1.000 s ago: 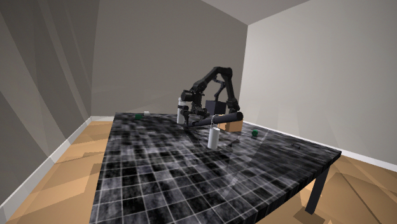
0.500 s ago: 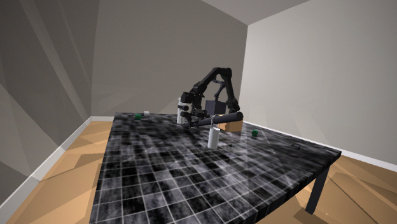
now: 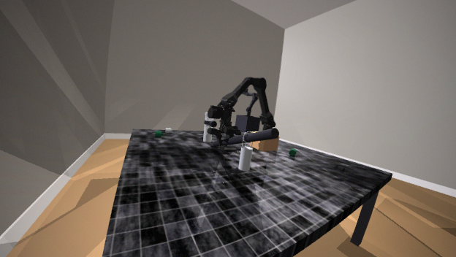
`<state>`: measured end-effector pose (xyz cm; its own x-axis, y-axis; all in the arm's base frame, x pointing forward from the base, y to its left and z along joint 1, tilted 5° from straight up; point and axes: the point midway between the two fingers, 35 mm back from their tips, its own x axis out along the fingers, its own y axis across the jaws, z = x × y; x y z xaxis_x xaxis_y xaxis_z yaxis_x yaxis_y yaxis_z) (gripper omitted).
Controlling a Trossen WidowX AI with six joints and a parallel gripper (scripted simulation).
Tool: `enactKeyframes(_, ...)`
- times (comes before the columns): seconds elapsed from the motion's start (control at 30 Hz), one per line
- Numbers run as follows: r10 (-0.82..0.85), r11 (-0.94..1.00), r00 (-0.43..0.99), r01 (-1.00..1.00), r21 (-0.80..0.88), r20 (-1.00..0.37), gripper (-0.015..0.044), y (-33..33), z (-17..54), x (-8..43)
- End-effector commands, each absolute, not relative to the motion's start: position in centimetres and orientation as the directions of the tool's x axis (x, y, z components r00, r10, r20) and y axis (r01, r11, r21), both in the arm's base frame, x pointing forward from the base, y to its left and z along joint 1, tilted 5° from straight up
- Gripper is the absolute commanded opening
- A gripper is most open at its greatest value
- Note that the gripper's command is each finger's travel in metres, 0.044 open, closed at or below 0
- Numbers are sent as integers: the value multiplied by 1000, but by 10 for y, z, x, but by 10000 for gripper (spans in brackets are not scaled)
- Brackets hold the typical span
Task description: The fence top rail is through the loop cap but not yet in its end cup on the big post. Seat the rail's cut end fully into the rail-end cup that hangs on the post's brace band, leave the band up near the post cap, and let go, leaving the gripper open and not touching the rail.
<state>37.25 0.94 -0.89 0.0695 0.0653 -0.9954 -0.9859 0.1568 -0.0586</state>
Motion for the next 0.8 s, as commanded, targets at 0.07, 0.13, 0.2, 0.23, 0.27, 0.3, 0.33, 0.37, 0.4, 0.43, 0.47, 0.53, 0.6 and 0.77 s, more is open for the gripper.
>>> enactKeyframes(0.07, 12, 156, 66, -986, -64, -998, 0, 5, 7, 374)
enactKeyframes(0.13, -27, 158, 59, -985, -63, -998, 0, 3, 17, 374)
enactKeyframes(0.2, -71, 157, 52, -986, -62, -996, 0, 0, 28, 373)
enactKeyframes(0.23, -93, 156, 48, -986, -62, -995, 0, -2, 33, 373)
enactKeyframes(0.27, -114, 157, 44, -986, -62, -992, 0, -3, 39, 372)
enactKeyframes(0.3, -136, 157, 41, -986, -62, -990, 0, -5, 45, 372)
enactKeyframes(0.33, -158, 155, 38, -986, -62, -987, 0, -6, 50, 371)
enactKeyframes(0.37, -180, 152, 35, -986, -63, -983, 0, -8, 56, 370)
enactKeyframes(0.4, -202, 150, 32, -987, -63, -979, 0, -9, 62, 370)
enactKeyframes(0.43, -220, 148, 30, -987, -64, -975, 0, -11, 67, 369)
enactKeyframes(0.47, -231, 147, 29, -987, -64, -973, 0, -11, 70, 369)
enactKeyframes(0.53, -234, 146, 28, -987, -64, -972, 0, -12, 71, 368)
enactKeyframes(0.6, -234, 146, 28, -987, -64, -972, 0, -12, 71, 368)
enactKeyframes(0.77, -226, 144, 24, -988, -58, -974, 0, -10, 68, 368)
